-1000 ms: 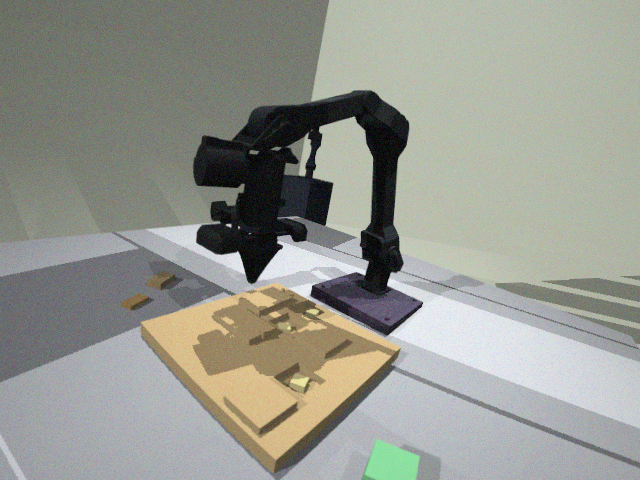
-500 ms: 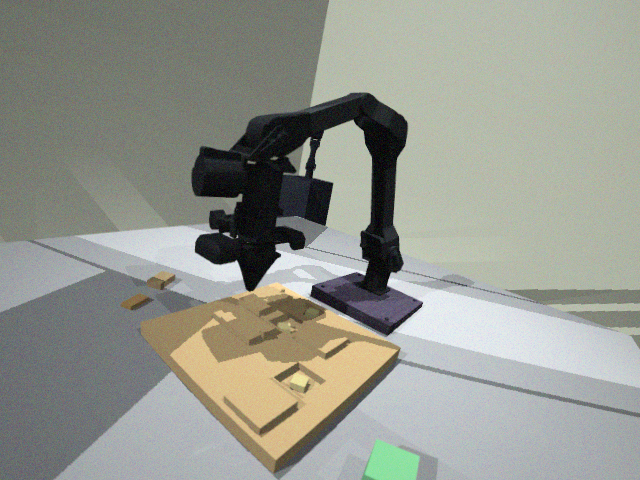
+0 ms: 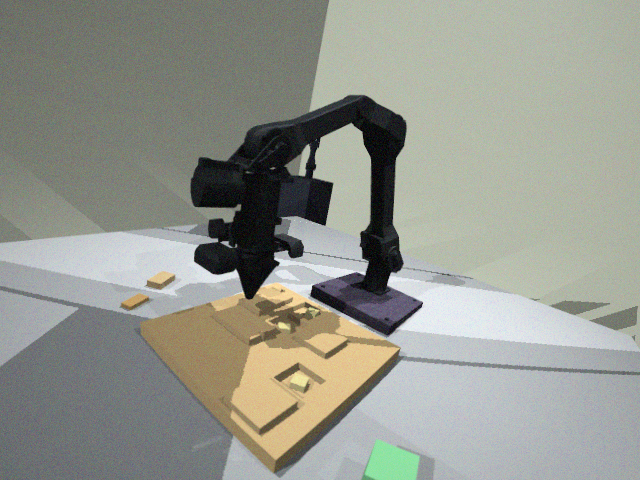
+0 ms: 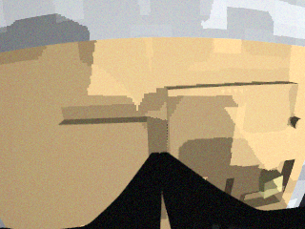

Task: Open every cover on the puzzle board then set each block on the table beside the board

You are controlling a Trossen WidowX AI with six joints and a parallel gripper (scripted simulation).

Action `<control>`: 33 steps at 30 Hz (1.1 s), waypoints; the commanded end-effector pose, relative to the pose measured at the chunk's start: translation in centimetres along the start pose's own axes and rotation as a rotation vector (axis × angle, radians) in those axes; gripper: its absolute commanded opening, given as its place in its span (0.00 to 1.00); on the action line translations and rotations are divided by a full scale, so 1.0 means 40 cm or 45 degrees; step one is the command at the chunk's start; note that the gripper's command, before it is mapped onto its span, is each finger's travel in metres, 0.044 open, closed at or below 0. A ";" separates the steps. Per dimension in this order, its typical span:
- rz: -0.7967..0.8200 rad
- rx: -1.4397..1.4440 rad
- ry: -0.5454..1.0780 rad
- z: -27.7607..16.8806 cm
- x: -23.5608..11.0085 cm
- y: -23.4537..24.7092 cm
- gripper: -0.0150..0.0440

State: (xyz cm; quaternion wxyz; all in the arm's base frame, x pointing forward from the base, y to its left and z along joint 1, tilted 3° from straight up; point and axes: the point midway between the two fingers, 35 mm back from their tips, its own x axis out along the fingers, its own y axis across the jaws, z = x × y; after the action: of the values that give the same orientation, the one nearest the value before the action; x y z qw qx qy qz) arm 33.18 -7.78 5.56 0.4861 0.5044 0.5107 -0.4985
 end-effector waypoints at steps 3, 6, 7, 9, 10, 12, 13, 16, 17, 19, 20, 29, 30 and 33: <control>-0.002 -0.008 -0.007 0.002 0.015 -0.002 0.25; -0.002 -0.008 -0.007 0.003 0.023 -0.002 0.25; -0.002 -0.008 -0.007 0.003 0.025 -0.002 0.25; -0.002 -0.008 -0.007 0.003 0.030 -0.003 0.25; -0.002 -0.008 -0.007 0.003 0.033 -0.003 0.25; -0.002 -0.008 -0.007 0.003 0.038 -0.003 0.25; -0.002 -0.008 -0.007 0.003 0.040 -0.003 0.25; -0.003 -0.008 -0.007 0.003 0.047 -0.004 0.25; -0.003 -0.008 -0.007 0.003 0.050 -0.004 0.25; -0.003 -0.008 -0.007 0.003 0.055 -0.005 0.25; -0.003 -0.008 -0.007 0.003 0.057 -0.005 0.25; -0.002 -0.008 -0.007 0.008 0.061 0.011 0.25; -0.002 -0.008 -0.007 0.008 0.061 0.014 0.25; -0.002 -0.008 -0.007 0.011 0.062 0.023 0.25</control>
State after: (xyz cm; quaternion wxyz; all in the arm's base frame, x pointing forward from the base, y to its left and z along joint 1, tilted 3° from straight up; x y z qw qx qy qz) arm 33.61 -7.98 3.00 0.4851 0.5030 0.5115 -0.5000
